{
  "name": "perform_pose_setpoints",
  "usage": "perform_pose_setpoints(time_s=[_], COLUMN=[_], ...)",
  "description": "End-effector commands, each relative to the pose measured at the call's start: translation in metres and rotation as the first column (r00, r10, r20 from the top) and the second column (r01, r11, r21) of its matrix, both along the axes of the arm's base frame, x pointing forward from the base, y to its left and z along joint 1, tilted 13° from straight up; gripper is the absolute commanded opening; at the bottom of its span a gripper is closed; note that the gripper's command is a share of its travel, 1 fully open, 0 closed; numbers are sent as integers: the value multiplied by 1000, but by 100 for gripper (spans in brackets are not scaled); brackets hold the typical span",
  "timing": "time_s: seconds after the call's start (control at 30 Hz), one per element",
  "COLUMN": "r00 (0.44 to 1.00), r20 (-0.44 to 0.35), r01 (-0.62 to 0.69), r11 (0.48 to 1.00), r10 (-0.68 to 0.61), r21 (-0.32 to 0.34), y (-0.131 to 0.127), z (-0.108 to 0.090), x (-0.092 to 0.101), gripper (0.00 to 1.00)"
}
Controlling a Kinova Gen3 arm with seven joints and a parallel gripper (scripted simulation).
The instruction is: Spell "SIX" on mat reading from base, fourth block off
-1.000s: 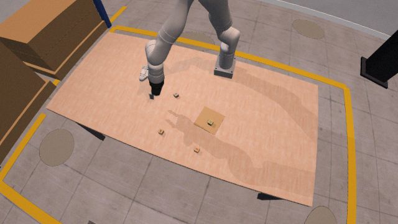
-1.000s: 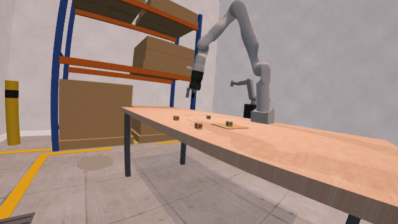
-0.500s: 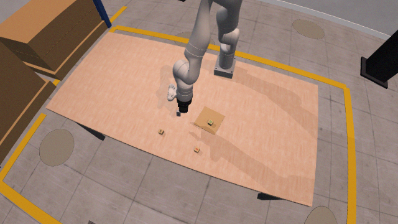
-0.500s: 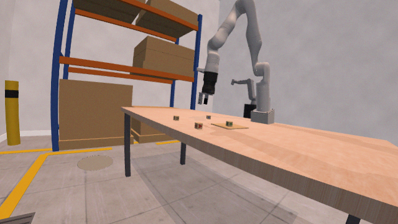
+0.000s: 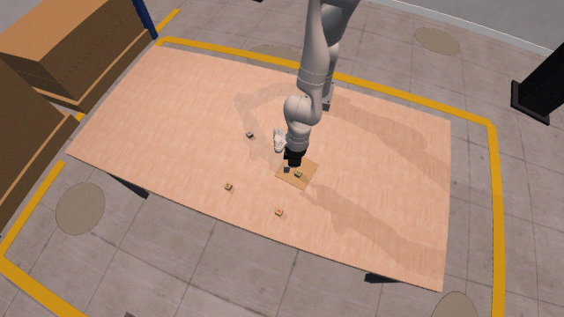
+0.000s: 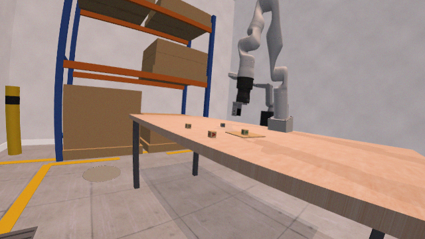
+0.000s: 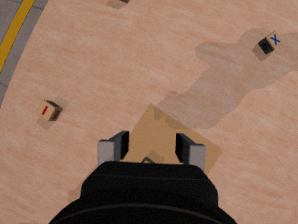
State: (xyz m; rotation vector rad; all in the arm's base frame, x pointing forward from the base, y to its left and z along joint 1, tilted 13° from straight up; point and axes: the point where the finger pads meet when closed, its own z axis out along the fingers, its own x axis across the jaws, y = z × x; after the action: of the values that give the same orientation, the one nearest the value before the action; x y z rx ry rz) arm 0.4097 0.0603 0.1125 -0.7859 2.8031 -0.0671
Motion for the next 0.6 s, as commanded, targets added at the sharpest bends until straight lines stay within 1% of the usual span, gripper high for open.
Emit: perform_pose_setpoints(time_s=[0.0, 0.27, 0.43, 0.57], r00=[999, 998, 997, 997], r20=[1, -3, -5, -5], r01=[-34, -63, -73, -76], r11=[999, 998, 997, 997], r10=[34, 63, 73, 76], r21=[4, 15, 19, 20], y=[20, 52, 63, 66], z=[0, -4, -5, -5], x=[-7, -27, -35, -37], gripper=[100, 100, 100, 100])
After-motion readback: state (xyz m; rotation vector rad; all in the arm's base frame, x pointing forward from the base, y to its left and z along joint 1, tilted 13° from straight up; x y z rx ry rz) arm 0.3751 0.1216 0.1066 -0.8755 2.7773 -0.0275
